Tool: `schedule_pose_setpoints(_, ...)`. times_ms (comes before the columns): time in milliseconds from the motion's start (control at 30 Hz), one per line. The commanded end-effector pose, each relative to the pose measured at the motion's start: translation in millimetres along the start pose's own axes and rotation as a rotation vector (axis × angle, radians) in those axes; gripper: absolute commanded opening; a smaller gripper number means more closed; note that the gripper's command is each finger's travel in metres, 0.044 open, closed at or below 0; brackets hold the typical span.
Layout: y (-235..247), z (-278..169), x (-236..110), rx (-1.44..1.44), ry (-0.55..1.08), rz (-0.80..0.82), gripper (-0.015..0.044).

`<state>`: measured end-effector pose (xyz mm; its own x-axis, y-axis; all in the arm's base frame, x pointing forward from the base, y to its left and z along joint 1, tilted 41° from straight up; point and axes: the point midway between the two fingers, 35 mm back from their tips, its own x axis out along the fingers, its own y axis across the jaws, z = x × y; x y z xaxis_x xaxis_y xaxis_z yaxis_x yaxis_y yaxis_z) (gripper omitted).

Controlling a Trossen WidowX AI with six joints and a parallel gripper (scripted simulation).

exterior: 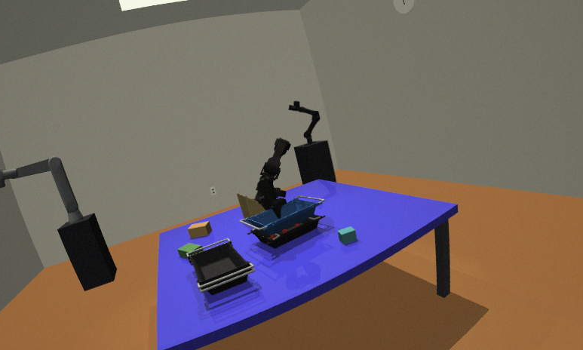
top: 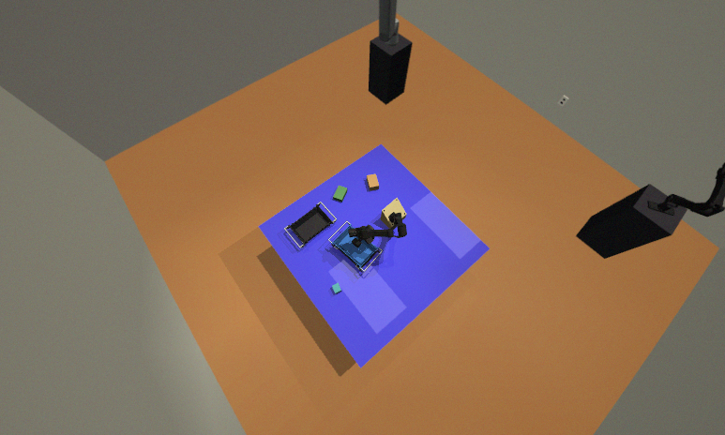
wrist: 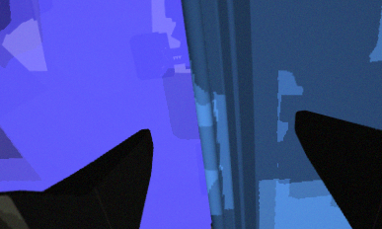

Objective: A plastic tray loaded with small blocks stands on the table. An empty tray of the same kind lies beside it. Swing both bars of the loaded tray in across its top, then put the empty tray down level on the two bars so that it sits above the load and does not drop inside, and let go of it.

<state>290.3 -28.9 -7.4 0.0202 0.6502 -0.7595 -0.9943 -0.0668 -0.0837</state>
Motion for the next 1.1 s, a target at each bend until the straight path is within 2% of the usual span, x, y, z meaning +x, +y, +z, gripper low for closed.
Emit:
schedule_pose_setpoints(0, 1.4, -0.1, 1.1, 0.004, 0.002, 0.006, 0.0396)
schedule_pose_setpoints(100, 1.4, -0.1, 1.1, 0.004, 0.002, 0.006, 0.0440)
schedule_pose_setpoints(400, -1.0, -0.6, -5.6, 0.000, 0.001, 0.000, 0.0440)
schedule_pose_setpoints(933, -2.2, -1.3, -100.6, 0.005, 0.006, 0.007, 0.0440)
schedule_pose_setpoints(1067, -0.7, -0.3, -110.0, 0.005, 0.005, 0.008, 0.0440)
